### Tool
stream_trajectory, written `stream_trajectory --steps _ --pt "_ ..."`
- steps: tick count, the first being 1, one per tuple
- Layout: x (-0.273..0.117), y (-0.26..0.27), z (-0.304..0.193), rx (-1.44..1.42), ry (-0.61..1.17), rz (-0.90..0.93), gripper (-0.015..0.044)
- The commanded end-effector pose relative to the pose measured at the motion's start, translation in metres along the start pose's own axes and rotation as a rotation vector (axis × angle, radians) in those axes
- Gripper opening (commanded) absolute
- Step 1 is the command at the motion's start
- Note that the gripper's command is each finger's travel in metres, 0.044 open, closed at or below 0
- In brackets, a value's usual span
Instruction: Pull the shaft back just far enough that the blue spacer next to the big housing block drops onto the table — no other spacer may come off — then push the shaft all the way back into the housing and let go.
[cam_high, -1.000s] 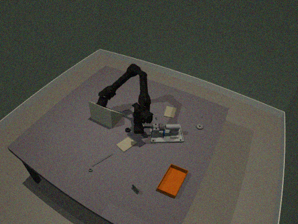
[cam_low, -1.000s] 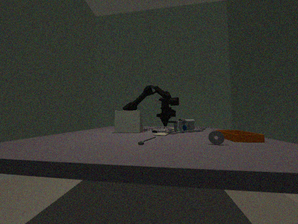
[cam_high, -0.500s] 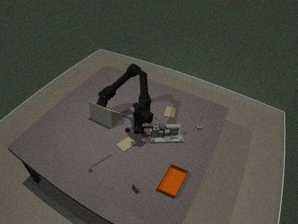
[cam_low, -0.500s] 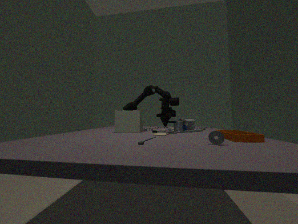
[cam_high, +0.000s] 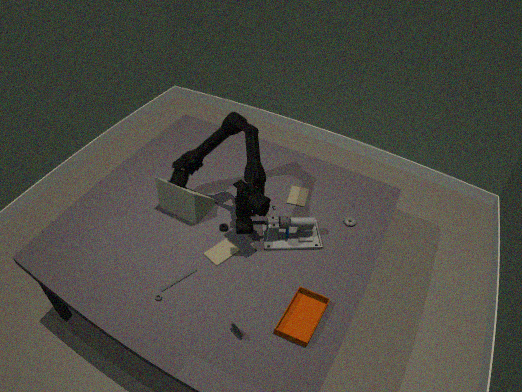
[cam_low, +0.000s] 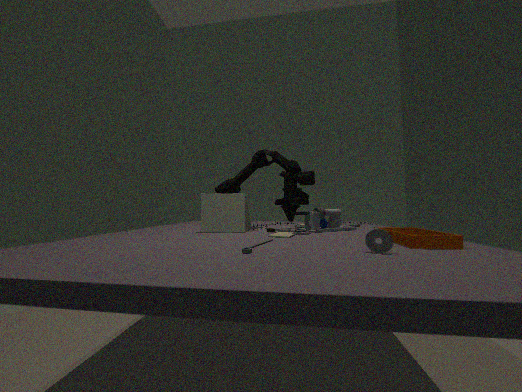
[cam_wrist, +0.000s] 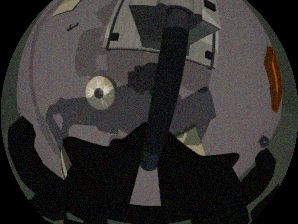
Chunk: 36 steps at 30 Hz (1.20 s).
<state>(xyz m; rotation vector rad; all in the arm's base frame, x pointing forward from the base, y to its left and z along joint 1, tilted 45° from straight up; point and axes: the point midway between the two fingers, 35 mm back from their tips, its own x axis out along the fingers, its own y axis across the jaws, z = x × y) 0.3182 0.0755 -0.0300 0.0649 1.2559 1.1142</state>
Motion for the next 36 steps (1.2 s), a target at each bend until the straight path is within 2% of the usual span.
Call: stream_trajectory --steps 1,36 --pt "-0.001 -0.002 0.004 -0.001 -0.005 -0.005 0.0000" --pt "-0.001 -0.002 0.017 -0.002 -0.005 -0.005 0.0000"
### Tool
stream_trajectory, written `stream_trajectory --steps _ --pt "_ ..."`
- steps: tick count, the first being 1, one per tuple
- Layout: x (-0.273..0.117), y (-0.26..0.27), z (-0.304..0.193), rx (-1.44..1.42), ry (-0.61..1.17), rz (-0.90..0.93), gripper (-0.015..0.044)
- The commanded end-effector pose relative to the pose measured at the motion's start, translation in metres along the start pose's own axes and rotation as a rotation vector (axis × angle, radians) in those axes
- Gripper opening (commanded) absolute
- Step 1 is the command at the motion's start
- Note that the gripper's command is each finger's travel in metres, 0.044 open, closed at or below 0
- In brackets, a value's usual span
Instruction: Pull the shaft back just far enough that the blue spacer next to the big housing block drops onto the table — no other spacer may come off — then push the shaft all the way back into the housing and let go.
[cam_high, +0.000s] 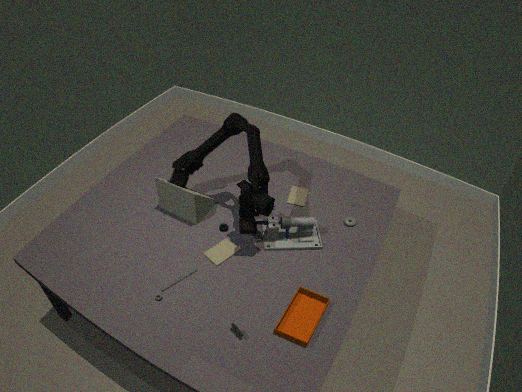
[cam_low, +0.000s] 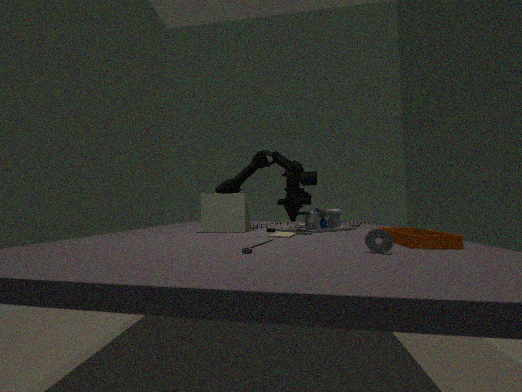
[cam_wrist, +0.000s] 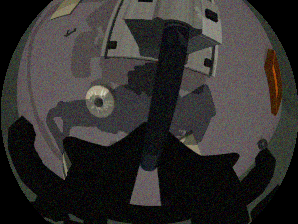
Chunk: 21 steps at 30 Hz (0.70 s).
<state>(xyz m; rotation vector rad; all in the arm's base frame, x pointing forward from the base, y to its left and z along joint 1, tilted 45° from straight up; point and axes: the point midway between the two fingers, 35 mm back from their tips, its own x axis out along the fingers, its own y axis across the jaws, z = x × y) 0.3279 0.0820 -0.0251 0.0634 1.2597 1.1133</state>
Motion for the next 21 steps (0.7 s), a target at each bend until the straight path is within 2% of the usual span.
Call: stream_trajectory --steps 1,21 --pt "-0.0015 -0.0016 0.0051 -0.003 -0.009 -0.004 0.0000" --pt "-0.0016 -0.0015 0.0127 -0.003 -0.009 -0.004 0.0000"
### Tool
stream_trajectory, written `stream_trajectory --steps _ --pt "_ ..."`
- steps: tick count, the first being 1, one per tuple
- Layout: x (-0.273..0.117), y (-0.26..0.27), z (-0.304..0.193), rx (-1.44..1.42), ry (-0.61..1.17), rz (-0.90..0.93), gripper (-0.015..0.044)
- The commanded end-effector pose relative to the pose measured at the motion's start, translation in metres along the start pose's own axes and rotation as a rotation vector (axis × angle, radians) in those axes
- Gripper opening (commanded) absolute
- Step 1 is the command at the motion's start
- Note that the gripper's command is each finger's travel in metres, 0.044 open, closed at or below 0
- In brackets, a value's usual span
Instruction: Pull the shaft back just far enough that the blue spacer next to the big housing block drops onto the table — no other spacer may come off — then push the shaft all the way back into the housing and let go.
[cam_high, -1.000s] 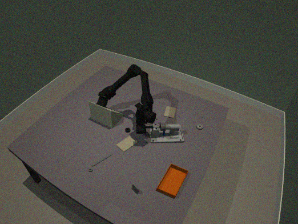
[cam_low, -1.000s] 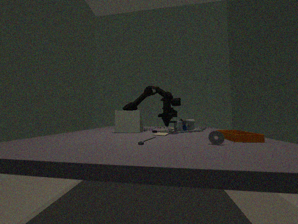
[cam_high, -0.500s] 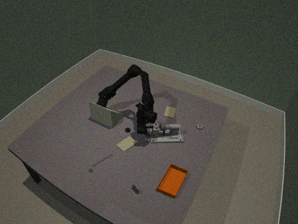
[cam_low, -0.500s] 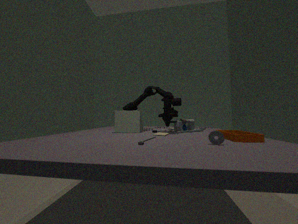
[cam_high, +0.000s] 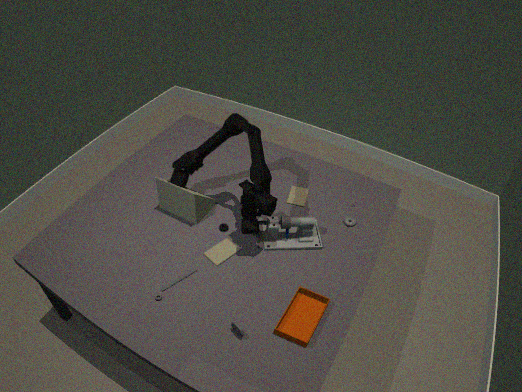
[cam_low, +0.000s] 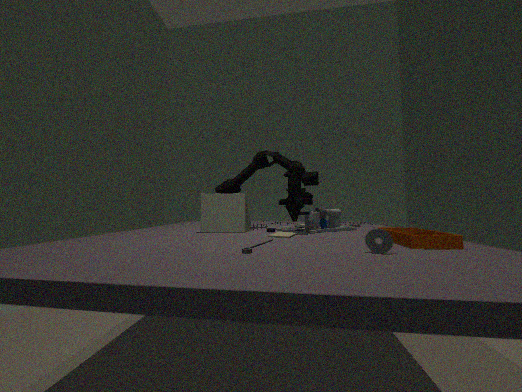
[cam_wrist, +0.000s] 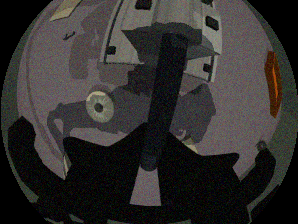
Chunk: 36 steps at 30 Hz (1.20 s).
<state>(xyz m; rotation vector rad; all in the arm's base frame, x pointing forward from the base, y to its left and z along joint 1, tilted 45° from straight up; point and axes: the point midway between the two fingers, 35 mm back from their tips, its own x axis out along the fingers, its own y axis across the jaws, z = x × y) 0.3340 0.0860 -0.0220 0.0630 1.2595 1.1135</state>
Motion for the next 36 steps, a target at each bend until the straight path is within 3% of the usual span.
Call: stream_trajectory --steps 1,36 --pt "-0.001 -0.002 0.005 -0.003 -0.009 -0.004 0.0000" --pt "-0.002 -0.001 0.018 -0.003 -0.009 -0.004 0.0000"
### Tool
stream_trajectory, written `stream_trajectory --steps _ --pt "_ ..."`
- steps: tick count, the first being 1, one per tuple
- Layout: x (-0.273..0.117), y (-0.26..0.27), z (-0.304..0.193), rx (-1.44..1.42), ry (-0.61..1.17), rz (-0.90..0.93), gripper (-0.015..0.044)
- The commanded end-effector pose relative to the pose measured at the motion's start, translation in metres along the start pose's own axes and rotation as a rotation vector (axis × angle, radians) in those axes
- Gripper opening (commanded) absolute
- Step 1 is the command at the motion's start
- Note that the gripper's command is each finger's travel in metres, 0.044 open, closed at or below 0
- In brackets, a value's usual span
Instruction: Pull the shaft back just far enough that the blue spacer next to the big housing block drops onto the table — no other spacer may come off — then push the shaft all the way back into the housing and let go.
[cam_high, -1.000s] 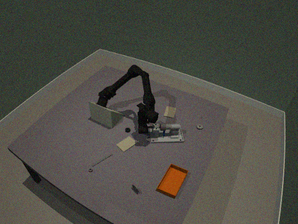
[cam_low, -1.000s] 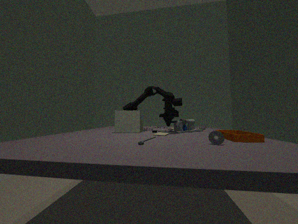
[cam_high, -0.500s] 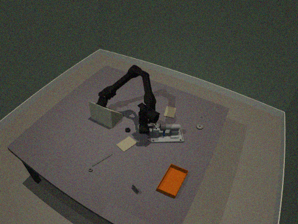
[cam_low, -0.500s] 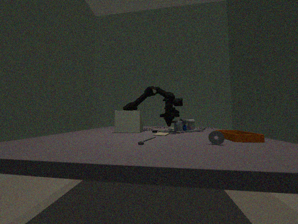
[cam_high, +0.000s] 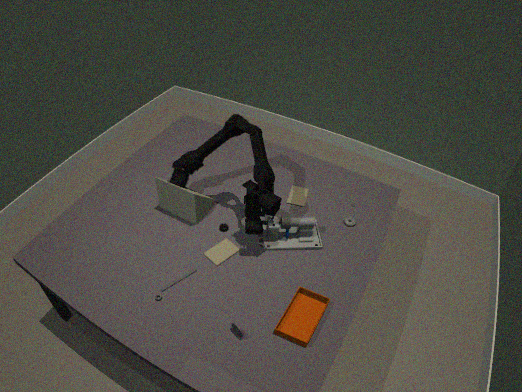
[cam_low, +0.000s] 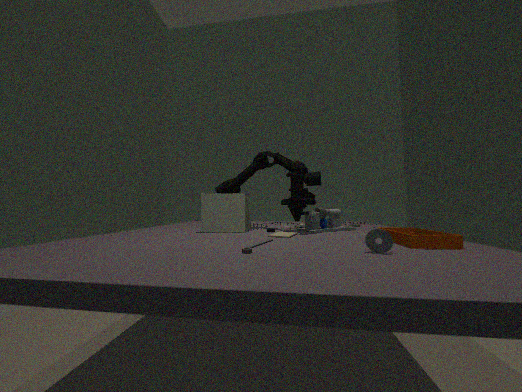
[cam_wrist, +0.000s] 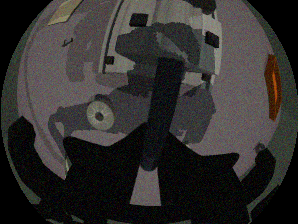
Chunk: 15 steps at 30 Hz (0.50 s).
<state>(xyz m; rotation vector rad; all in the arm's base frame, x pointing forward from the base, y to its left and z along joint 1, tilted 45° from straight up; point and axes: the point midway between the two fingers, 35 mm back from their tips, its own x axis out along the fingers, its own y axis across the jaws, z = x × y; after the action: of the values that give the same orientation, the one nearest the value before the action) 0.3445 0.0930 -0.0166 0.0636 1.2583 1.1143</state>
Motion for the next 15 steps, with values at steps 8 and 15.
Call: stream_trajectory --steps 8,15 --pt "-0.0016 -0.0016 0.0077 -0.003 -0.008 -0.005 0.0000" --pt "-0.0016 -0.0016 0.0103 -0.003 -0.009 -0.005 0.0000"
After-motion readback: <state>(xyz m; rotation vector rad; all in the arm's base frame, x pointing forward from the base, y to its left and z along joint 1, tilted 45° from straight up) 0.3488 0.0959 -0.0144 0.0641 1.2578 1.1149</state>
